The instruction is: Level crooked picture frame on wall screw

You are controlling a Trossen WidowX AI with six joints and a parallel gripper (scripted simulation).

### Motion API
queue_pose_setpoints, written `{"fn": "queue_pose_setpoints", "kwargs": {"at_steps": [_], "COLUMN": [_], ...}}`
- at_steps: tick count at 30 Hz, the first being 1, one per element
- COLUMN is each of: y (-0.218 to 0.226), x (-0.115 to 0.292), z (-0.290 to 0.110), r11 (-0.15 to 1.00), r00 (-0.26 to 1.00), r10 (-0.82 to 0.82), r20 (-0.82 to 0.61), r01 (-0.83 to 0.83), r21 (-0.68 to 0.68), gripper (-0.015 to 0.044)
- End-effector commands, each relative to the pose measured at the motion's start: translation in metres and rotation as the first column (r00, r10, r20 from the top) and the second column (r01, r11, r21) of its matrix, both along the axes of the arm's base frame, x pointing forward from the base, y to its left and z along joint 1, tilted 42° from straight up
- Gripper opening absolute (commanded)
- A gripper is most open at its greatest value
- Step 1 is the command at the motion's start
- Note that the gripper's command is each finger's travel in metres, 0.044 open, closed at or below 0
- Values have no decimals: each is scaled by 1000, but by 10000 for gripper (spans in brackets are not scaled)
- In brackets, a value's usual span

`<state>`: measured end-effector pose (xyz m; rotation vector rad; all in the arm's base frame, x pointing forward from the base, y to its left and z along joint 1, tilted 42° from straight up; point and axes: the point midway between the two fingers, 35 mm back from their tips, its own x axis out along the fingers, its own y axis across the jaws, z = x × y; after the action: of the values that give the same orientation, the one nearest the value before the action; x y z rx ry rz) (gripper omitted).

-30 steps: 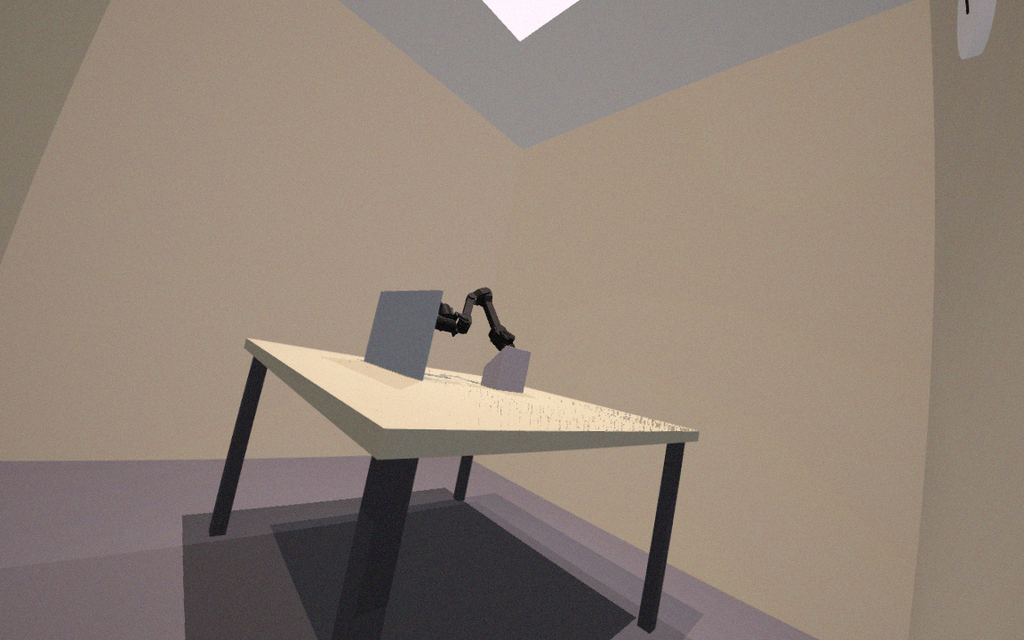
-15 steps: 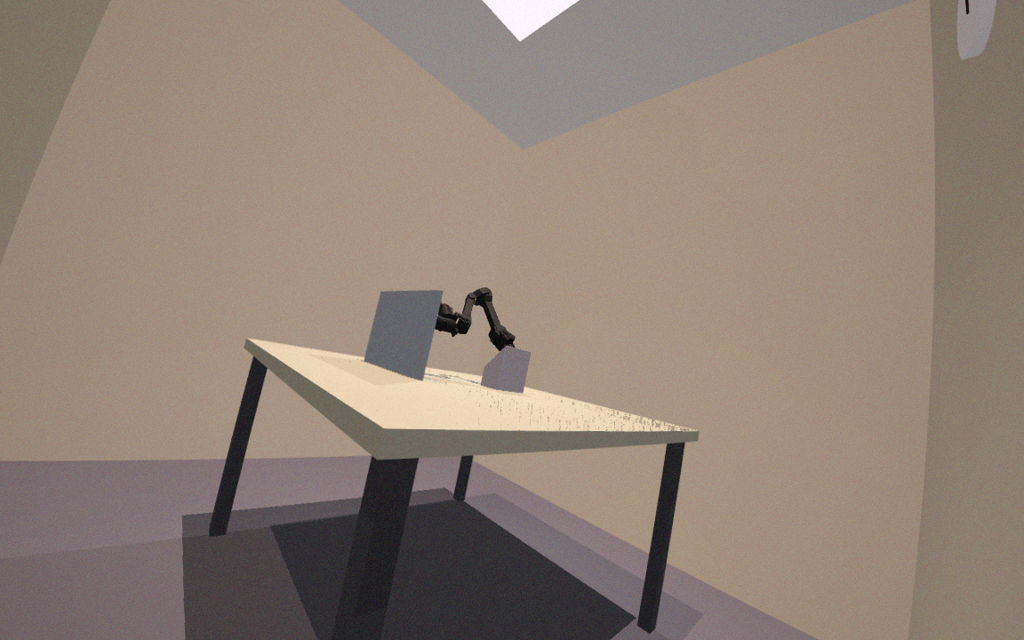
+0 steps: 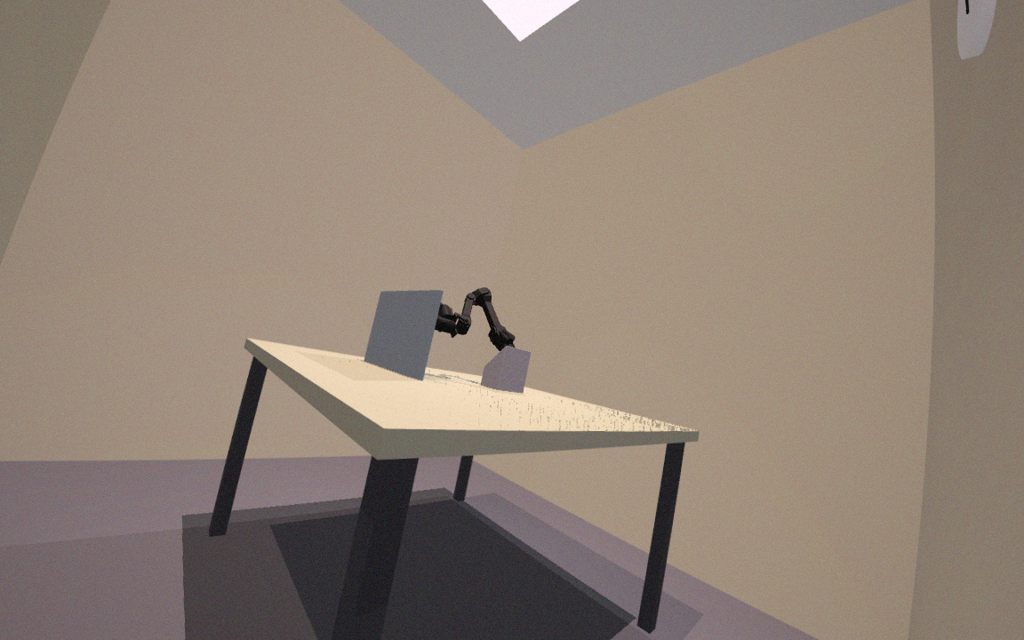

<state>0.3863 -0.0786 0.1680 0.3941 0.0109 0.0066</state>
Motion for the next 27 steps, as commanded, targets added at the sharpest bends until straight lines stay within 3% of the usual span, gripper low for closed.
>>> {"fn": "queue_pose_setpoints", "kwargs": {"at_steps": [1,27], "y": [-2,-3], "x": [0,0], "z": [0,-2], "r11": [1000,1000], "r00": [1000,1000], "r10": [-2,1], "r20": [2,1], "r01": [2,-1], "r21": [2,15], "gripper": [0,0]}}
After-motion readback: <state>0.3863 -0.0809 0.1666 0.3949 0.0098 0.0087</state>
